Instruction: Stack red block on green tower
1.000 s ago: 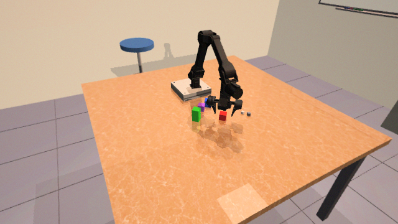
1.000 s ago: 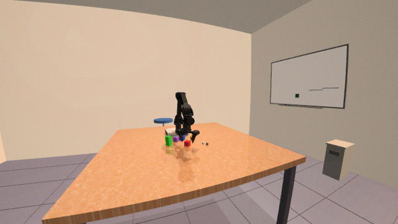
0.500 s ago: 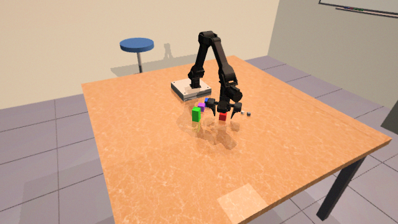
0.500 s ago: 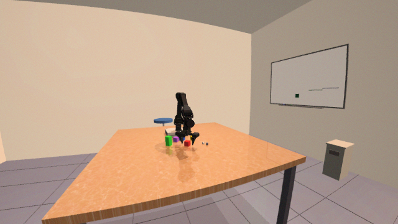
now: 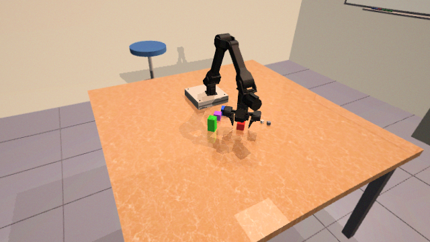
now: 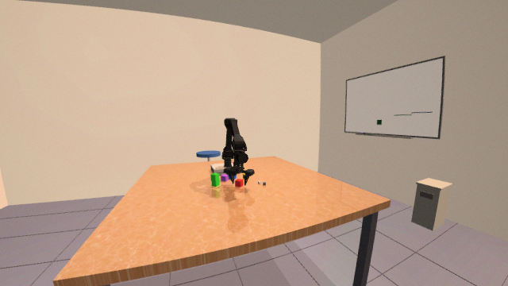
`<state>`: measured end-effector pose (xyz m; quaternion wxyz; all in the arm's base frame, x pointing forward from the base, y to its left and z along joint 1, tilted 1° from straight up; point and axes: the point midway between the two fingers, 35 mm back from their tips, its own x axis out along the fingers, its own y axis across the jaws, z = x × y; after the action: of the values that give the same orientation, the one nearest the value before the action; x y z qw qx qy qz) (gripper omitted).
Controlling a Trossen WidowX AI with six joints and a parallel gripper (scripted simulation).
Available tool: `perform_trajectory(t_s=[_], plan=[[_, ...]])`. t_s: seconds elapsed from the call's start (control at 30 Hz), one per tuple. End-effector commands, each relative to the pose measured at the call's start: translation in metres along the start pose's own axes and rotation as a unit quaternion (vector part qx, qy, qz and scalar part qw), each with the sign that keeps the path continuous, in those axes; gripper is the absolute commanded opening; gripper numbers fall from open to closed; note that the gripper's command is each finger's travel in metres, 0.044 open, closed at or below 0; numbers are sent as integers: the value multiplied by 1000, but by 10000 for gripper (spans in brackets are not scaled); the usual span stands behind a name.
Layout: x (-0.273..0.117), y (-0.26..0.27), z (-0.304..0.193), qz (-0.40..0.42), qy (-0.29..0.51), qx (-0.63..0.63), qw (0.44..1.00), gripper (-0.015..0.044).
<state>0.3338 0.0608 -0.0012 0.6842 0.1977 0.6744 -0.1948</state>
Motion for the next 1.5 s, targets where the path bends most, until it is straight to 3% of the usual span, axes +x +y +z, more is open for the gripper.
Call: perform_trajectory(t_s=[0.0,0.2,0.43,0.57,1.27,1.47], plan=[[0,0,-2,0,3,2,1000,309],[0,0,-2,0,3,2,1000,151],[0,0,-2,0,3,2,1000,105],[-10,0,-1,0,3,2,1000,0],[-110,0,1,1,3,2,1000,0],[-117,0,1,1,3,2,1000,0]])
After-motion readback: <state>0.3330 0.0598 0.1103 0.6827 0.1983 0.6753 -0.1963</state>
